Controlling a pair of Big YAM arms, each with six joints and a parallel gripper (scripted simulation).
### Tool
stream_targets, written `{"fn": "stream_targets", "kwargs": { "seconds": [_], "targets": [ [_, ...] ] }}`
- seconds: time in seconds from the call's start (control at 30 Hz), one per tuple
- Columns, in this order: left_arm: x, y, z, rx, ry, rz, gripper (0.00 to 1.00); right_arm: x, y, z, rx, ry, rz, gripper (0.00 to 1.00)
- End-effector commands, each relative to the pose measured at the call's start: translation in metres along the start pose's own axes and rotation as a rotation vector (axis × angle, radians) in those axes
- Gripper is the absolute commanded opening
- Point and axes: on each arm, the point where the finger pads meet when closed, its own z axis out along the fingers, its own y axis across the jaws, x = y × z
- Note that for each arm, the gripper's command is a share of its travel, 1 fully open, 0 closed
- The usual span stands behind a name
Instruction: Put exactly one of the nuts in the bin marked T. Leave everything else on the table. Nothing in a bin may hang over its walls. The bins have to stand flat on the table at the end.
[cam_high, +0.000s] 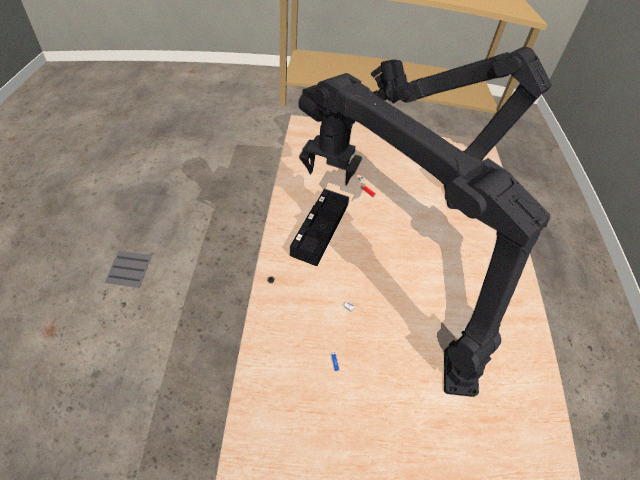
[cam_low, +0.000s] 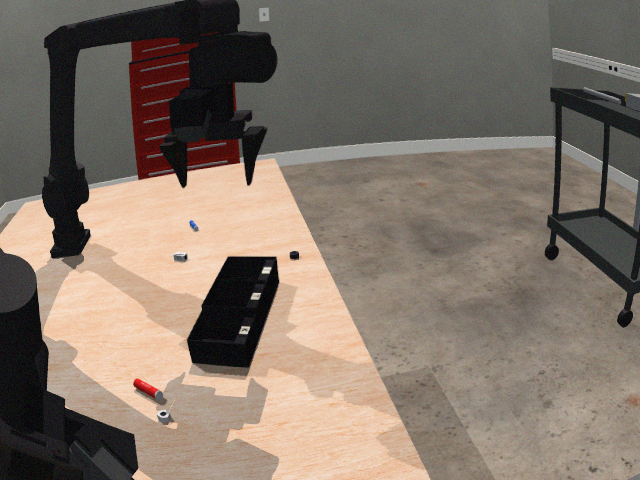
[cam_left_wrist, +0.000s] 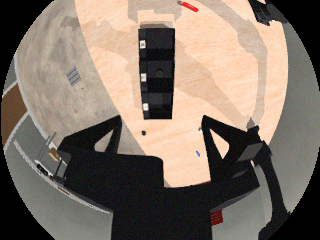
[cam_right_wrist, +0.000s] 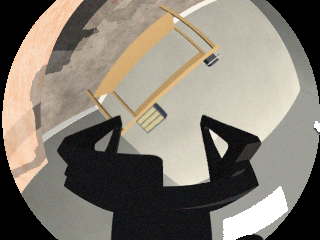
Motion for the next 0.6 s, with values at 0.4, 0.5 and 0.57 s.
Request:
{"fn": "stream_targets", "kwargs": {
  "seconds": [0.4, 0.5, 0.57],
  "targets": [
    [-0.0066, 0.0123, -0.0478, -0.087, -0.053, 0.001, 1.00, 0.0074, -0.0005, 0.0034, -0.003, 0.014, 0.011, 1.00],
    [-0.0065, 0.0123, -0.0485, -0.089, -0.054, 0.001, 1.00, 0.0074, -0.0005, 0.0034, -0.003, 0.014, 0.011, 1.00],
    [-0.0064, 0.0123, -0.0489, -0.090, -0.055, 0.001, 1.00, 0.0074, -0.0005, 0.0034, -0.003, 0.014, 0.011, 1.00]
  ]
}}
